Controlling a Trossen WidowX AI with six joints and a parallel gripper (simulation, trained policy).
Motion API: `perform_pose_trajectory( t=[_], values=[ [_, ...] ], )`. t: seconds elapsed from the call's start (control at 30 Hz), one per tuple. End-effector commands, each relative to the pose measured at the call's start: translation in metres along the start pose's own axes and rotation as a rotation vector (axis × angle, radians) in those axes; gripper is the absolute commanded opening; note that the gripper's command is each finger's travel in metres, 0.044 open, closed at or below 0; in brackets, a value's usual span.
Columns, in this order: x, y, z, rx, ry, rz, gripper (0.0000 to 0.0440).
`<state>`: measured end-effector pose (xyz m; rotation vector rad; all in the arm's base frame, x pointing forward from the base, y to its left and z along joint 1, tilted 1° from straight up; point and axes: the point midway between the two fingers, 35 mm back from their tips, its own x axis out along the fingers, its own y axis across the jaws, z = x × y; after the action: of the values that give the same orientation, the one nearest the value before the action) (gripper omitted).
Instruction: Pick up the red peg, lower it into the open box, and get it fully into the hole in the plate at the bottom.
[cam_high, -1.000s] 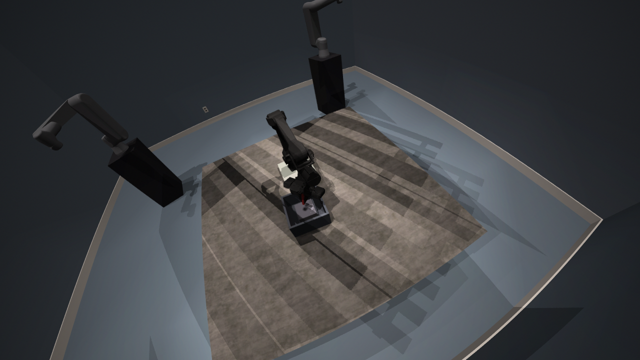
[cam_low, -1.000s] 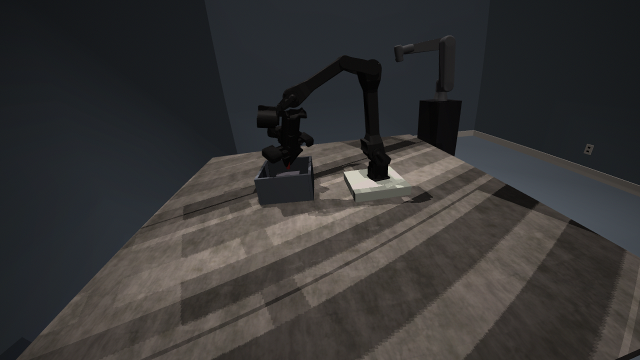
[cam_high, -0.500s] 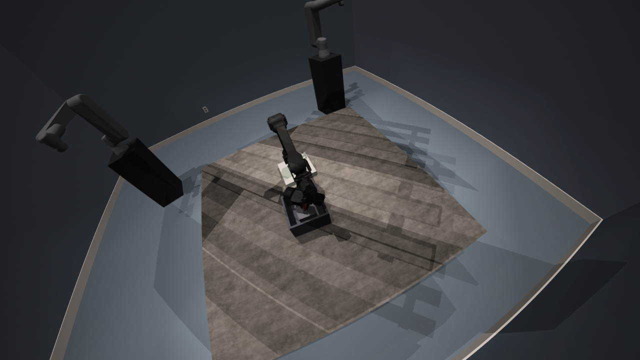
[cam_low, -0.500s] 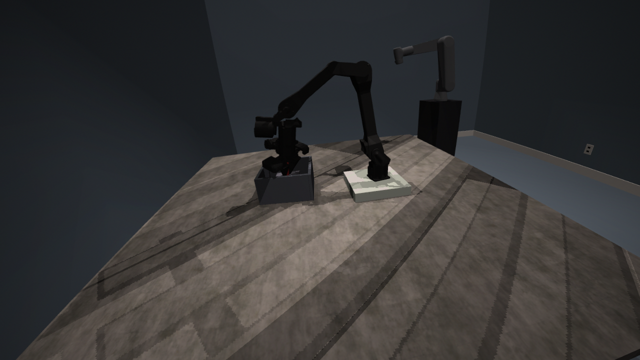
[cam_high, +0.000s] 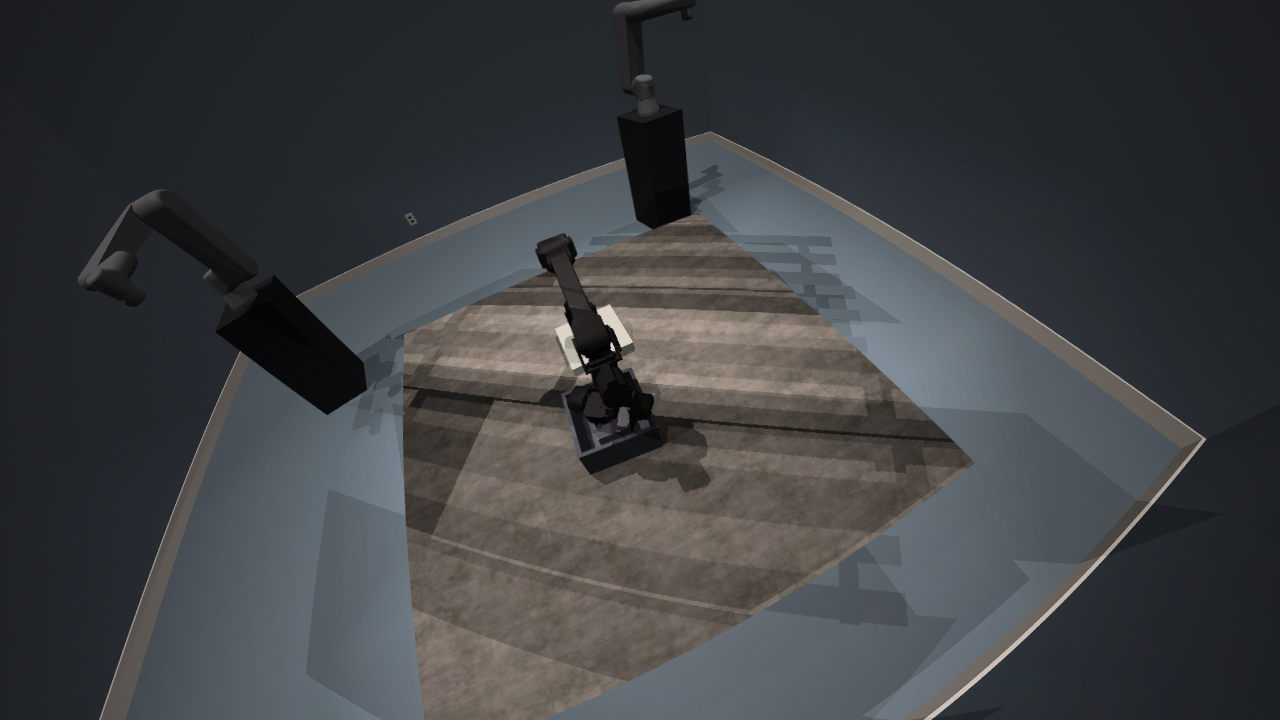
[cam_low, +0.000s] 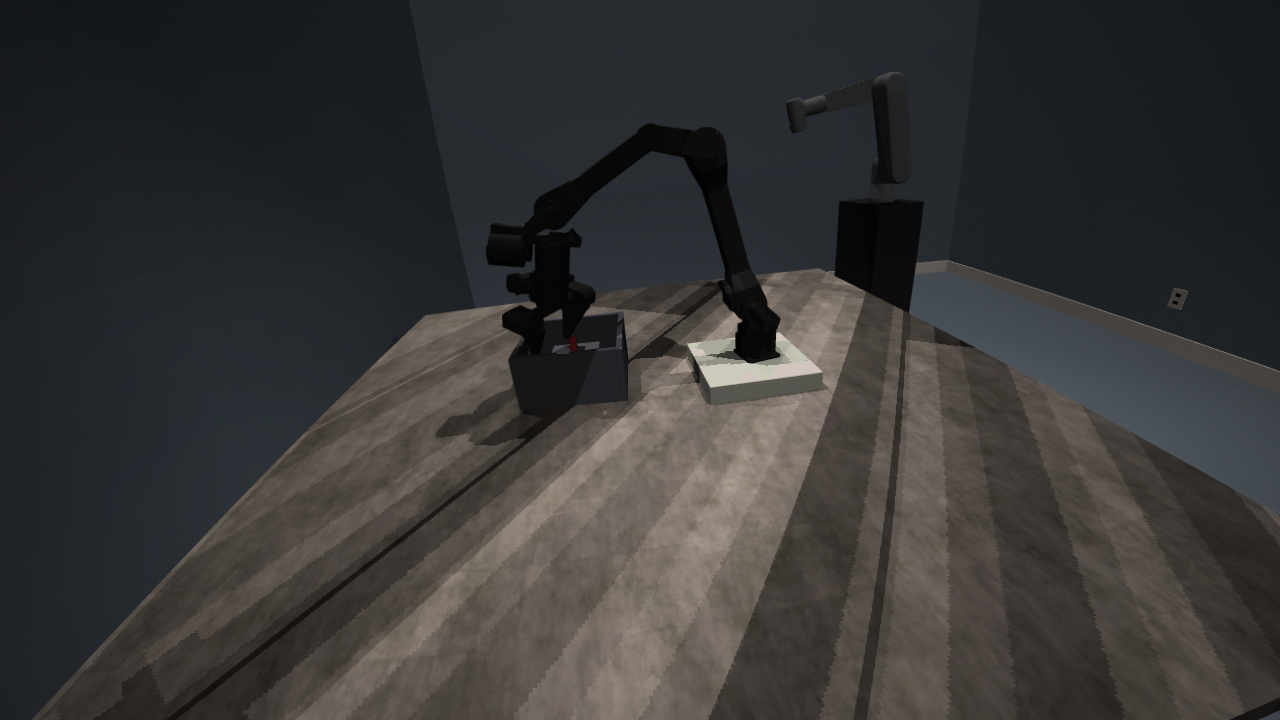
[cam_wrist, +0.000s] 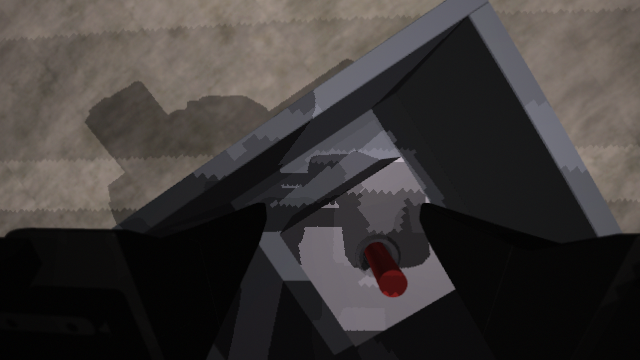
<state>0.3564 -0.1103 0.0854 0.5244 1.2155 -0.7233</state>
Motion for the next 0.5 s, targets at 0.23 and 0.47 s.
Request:
perform_pose_trajectory(
  t=[0.23,0.47],
  values=[
    [-0.018,0.031,0.023,-0.042,0.046,0.087,0.044],
    [-0.035,0.057,0.036,-0.053,0.053,0.152,0.044]
  ],
)
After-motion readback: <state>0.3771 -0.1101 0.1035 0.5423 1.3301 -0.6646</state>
